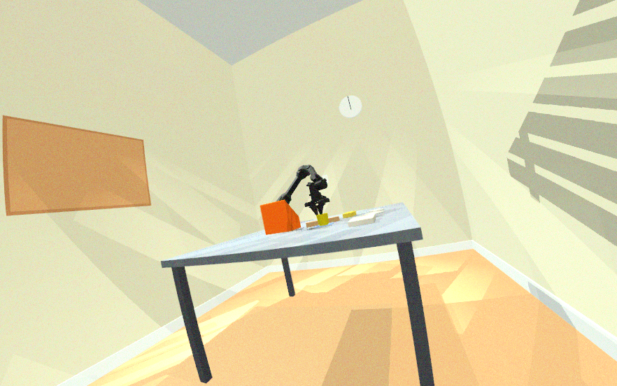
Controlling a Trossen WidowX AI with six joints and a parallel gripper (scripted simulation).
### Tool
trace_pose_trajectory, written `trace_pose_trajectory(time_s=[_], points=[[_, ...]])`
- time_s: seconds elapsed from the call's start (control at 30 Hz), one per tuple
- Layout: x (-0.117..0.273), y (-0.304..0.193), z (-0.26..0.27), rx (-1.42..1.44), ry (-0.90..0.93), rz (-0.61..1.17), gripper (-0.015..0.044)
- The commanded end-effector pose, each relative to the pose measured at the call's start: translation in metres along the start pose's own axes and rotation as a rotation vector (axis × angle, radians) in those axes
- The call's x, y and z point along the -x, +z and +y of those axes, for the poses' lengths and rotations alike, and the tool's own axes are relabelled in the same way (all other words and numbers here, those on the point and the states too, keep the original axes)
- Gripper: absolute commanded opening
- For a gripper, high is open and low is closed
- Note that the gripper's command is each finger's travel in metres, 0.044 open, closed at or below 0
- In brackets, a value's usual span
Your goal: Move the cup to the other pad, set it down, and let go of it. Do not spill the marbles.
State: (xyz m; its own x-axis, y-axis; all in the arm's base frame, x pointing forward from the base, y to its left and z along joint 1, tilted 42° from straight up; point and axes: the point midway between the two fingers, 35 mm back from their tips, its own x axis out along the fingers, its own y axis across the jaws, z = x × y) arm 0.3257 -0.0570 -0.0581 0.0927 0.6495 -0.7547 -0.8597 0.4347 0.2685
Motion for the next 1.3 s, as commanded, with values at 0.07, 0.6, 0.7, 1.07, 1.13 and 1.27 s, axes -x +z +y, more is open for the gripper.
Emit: trace_pose_trajectory(time_s=[0.07,0.6,0.7,1.07,1.13,1.27], points=[[-0.011,-0.001,0.002,-0.011,0.005,-0.004,0.0167],[-0.031,-0.001,0.004,-0.011,0.007,-0.006,0.0167],[-0.029,0.001,0.002,0.0,0.005,-0.002,0.0147],[-0.029,0.001,0.002,0.0,0.005,-0.002,0.0073],[-0.029,0.001,0.002,0.0,0.005,-0.002,0.006],[-0.029,0.001,0.002,0.0,0.005,-0.002,0.0033]])
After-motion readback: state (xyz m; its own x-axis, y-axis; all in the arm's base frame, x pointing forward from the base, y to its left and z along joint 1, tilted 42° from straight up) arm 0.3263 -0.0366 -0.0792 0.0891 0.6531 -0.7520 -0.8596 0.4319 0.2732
